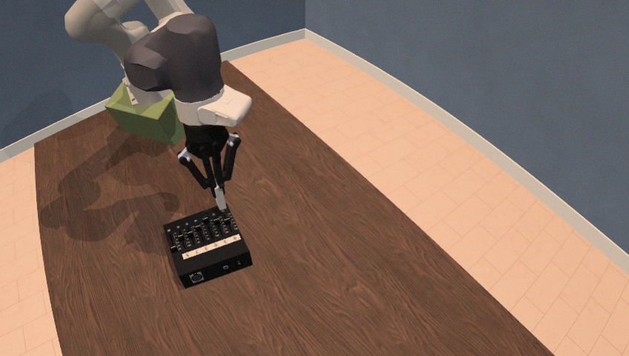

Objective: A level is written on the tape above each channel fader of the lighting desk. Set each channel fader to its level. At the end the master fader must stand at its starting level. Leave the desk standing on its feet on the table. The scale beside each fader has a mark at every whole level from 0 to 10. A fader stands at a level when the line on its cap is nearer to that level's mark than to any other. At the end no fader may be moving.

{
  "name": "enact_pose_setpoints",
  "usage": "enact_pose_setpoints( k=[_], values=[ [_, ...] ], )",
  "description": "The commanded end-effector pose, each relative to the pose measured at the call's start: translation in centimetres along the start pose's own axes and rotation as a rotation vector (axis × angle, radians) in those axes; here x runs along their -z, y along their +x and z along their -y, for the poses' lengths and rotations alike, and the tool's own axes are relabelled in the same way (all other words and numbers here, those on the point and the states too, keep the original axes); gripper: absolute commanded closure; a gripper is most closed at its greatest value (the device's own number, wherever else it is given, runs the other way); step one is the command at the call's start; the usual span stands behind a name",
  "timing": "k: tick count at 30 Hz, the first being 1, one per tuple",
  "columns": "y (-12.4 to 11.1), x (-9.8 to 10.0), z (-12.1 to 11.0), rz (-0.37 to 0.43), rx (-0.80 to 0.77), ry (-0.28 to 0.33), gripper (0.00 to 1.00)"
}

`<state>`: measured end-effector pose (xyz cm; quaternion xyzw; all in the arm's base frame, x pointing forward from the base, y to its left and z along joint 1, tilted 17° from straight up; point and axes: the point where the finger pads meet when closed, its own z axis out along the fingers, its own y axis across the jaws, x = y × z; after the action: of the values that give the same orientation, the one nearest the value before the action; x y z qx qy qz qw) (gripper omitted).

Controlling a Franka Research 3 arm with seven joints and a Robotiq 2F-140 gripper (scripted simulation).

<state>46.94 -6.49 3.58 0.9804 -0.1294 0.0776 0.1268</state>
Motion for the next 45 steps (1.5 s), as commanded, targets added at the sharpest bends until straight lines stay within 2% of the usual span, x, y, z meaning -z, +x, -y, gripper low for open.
enact_pose_setpoints(
  k=[1,19,45],
  values=[
    [0.32,-0.2,0.03,-0.008,-0.009,0.003,1.0],
    [0.33,-1.01,0.05,-0.008,-0.009,0.003,1.0],
    [0.33,-1.07,0.05,-0.008,-0.009,0.003,1.0]
  ],
)
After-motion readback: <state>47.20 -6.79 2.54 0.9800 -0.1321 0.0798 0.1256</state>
